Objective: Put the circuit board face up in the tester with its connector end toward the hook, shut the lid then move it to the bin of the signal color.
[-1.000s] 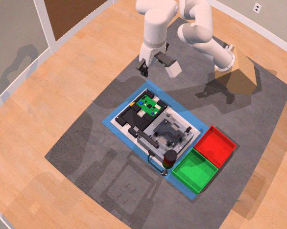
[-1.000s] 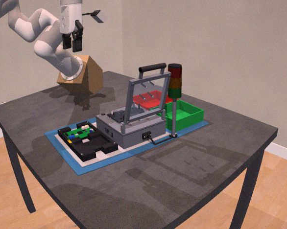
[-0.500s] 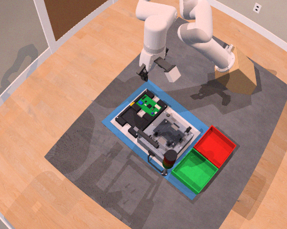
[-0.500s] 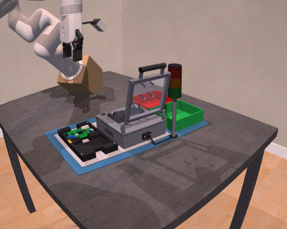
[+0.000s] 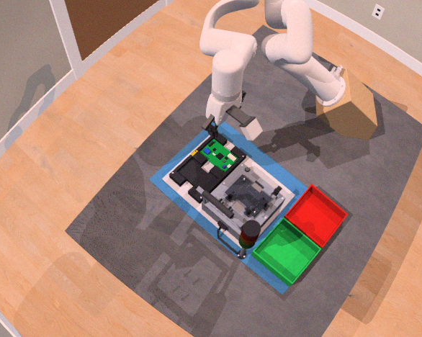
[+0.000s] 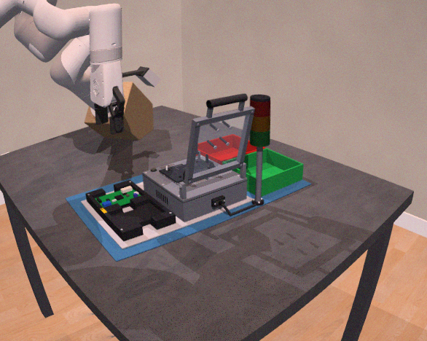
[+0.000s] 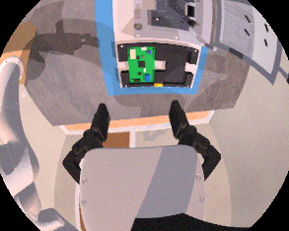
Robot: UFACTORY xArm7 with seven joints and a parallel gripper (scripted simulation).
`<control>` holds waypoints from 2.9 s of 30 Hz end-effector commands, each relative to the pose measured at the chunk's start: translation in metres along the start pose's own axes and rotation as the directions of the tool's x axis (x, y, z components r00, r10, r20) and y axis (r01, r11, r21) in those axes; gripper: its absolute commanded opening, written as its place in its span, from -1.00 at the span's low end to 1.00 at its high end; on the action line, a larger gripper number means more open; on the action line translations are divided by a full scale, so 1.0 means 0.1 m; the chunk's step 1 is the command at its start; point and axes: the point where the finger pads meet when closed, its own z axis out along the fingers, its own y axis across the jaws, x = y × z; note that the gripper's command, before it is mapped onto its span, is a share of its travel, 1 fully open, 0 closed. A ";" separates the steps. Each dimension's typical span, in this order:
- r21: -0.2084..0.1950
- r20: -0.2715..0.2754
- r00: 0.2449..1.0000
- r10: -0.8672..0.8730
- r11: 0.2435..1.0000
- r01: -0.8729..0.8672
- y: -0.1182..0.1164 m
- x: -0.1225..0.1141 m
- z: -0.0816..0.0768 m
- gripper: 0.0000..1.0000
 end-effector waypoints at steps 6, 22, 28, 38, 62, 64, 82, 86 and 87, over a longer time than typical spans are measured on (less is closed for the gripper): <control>-0.011 0.001 1.000 0.004 1.000 -0.004 0.09 -0.01 0.65 1.00; -0.011 0.001 1.000 0.004 1.000 -0.004 0.10 -0.01 1.21 1.00; -0.011 0.001 1.000 0.004 1.000 -0.004 0.10 -0.01 1.23 1.00; -0.011 0.001 1.000 0.004 1.000 -0.004 0.10 -0.01 1.23 1.00; -0.011 0.001 1.000 0.004 1.000 -0.004 0.10 -0.01 1.63 1.00; -0.011 0.001 1.000 0.004 1.000 -0.004 0.10 -0.01 1.64 1.00; -0.011 0.001 1.000 0.004 1.000 -0.004 0.10 -0.01 1.68 1.00; -0.011 0.001 1.000 0.004 1.000 -0.004 0.10 -0.01 1.70 1.00; -0.011 0.001 1.000 0.004 1.000 -0.004 0.10 -0.01 1.71 1.00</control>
